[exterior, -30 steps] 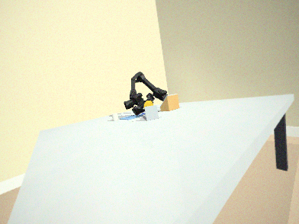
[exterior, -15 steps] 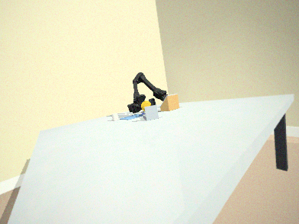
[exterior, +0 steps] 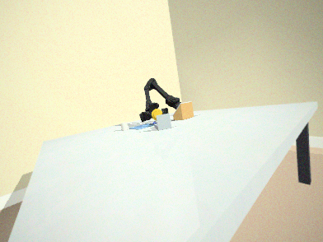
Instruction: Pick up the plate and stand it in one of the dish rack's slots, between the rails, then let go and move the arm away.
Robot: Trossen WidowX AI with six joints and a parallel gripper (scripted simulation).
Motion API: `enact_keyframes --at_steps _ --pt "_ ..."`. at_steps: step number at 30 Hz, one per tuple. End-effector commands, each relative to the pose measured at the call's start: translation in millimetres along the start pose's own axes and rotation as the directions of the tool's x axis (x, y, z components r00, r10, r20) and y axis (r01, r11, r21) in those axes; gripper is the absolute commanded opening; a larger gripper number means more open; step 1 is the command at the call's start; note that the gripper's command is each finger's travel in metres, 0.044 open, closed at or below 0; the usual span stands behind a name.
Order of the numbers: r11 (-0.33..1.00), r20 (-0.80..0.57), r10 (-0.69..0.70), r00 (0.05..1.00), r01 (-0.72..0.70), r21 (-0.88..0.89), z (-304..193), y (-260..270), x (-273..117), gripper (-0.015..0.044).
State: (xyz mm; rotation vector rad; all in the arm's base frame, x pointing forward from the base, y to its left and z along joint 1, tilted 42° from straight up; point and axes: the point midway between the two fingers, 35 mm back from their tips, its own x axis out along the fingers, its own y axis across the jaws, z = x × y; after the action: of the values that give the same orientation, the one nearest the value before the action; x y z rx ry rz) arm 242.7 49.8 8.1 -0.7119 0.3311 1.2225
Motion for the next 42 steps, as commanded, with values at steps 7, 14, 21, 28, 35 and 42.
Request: enact_keyframes --at_steps 7,14,21,28,35,42 --pt "1.000 0.001 0.002 1.000 -0.002 0.004 1.2 0.3 14.9 0.0000" --pt "1.000 0.004 -0.004 1.000 0.004 -0.006 1.3 -1.3 26.4 0.0000" --pt "1.000 0.004 -0.006 1.000 0.006 -0.009 1.2 -1.5 32.3 0.0000" --pt "1.000 0.006 -0.009 1.000 0.009 -0.012 1.4 -1.5 39.5 0.0000" --pt "1.000 0.008 -0.013 1.000 0.013 -0.019 1.6 -0.6 52.0 0.0000" --pt "1.000 0.010 -0.016 1.000 0.017 -0.024 1.6 0.6 57.1 0.0000"
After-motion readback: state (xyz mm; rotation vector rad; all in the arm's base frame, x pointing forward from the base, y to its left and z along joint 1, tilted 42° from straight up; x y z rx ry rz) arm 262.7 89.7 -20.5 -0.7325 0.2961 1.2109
